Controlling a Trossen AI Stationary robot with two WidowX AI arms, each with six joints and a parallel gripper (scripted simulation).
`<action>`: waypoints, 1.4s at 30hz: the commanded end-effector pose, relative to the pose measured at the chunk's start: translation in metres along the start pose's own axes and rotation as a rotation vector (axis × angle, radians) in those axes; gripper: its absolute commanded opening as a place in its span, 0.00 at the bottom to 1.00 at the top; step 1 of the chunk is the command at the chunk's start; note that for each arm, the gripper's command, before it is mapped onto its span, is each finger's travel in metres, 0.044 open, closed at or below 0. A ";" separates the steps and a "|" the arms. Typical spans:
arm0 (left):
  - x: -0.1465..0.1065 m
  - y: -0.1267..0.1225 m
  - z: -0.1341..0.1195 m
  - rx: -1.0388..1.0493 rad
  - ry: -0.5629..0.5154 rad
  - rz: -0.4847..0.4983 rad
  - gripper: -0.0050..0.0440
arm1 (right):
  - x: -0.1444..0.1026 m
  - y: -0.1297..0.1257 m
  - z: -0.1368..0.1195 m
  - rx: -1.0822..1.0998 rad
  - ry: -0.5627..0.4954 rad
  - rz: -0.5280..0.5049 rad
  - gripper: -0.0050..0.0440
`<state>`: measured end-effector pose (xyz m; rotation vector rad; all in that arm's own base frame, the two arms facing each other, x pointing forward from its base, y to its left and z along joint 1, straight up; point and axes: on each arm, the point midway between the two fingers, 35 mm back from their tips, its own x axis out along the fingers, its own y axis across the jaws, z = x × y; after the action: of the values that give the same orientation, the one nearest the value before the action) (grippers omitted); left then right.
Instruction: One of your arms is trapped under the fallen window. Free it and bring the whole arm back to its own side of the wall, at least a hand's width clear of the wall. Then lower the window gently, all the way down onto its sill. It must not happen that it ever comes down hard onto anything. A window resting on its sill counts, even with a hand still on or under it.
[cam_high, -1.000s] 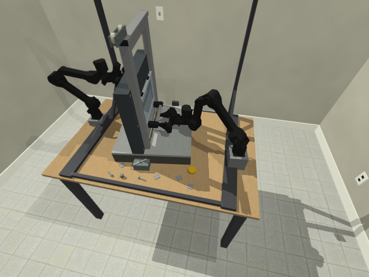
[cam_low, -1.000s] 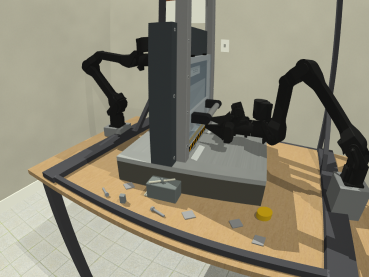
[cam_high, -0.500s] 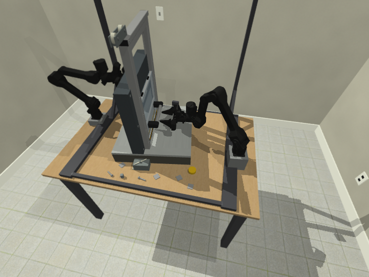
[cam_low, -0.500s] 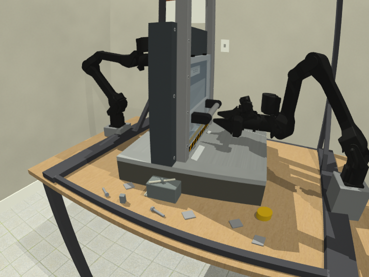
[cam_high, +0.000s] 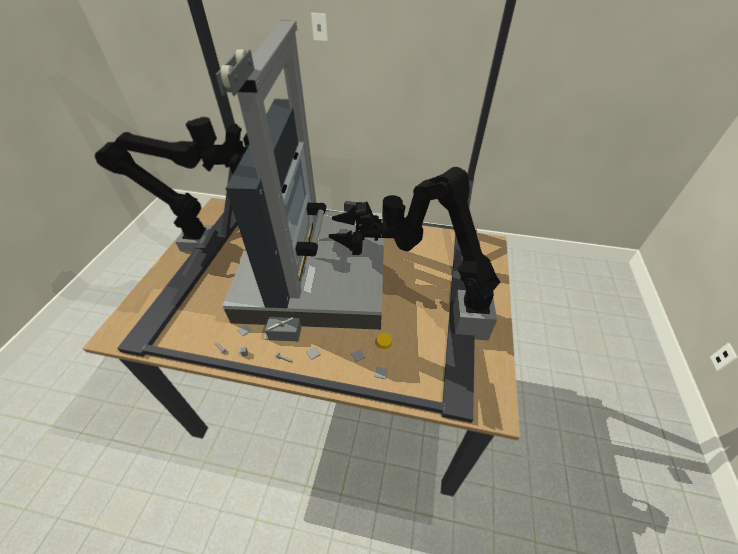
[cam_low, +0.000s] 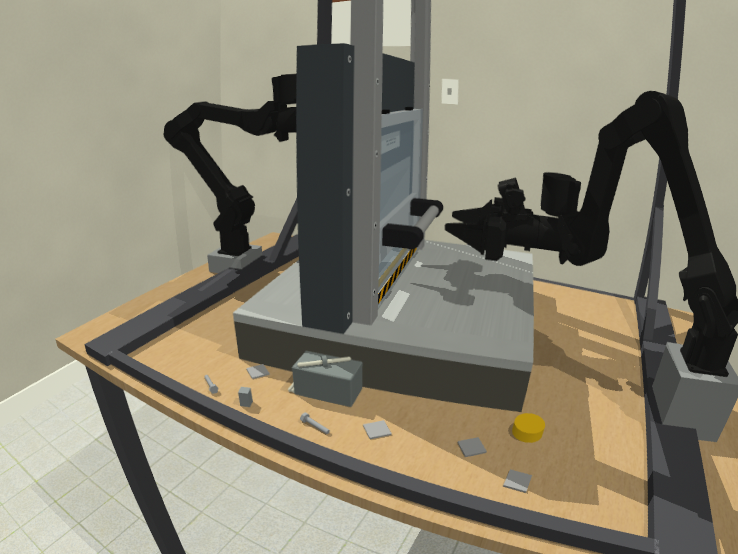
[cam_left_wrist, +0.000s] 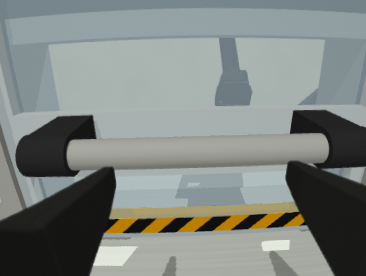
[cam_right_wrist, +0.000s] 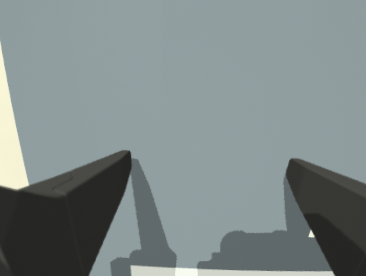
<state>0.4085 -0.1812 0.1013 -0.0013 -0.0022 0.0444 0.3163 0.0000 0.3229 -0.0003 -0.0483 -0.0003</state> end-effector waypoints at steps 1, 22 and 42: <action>-0.001 0.010 0.047 -0.053 -0.067 0.025 0.92 | 0.000 0.001 -0.003 0.003 0.007 0.005 0.92; -0.005 0.114 0.159 -0.021 -0.042 -0.029 0.92 | 0.000 0.001 -0.003 0.003 0.007 0.005 0.92; -0.084 0.184 0.220 0.000 -0.044 -0.049 0.92 | 0.000 0.001 -0.003 0.003 0.007 0.005 0.92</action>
<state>0.3353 -0.0099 0.3186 -0.0062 -0.0671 0.0087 0.3163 0.0000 0.3229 -0.0003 -0.0483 -0.0003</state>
